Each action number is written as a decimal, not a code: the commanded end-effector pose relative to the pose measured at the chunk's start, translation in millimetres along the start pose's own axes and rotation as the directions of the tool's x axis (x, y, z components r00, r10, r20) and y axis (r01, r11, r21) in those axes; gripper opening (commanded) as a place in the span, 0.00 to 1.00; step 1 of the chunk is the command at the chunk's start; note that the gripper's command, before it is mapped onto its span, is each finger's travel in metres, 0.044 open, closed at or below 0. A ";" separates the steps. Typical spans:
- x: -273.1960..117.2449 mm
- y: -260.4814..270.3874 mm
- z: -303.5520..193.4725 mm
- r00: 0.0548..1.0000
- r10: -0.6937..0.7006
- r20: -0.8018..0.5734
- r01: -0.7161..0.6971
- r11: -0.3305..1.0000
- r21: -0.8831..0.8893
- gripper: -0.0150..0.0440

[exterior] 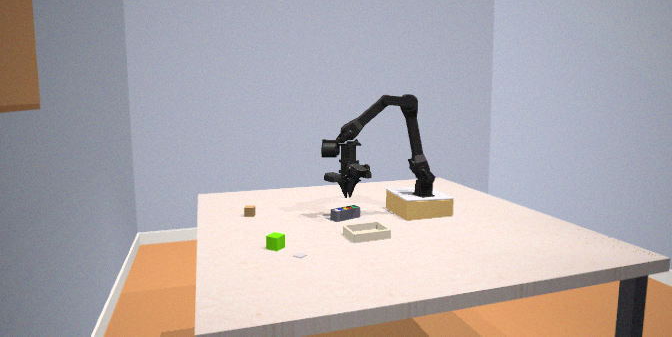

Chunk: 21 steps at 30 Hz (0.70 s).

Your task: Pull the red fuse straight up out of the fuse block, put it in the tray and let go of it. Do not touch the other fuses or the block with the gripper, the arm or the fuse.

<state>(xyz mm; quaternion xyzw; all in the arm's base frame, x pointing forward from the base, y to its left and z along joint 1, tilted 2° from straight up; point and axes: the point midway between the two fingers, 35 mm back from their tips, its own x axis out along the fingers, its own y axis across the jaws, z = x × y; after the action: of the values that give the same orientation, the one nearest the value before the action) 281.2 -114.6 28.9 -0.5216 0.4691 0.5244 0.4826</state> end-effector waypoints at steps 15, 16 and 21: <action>13.5 2.6 5.4 1.000 0.020 0.001 -0.020 1.000 -0.022 0.37; 14.4 2.6 5.4 1.000 0.020 0.001 -0.020 1.000 -0.022 0.37; 19.3 2.7 5.6 1.000 0.020 0.001 -0.020 1.000 -0.022 0.37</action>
<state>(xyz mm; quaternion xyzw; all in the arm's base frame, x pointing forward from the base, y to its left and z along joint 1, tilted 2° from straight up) 280.0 -109.1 15.0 -0.5230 0.4667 0.5314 0.4757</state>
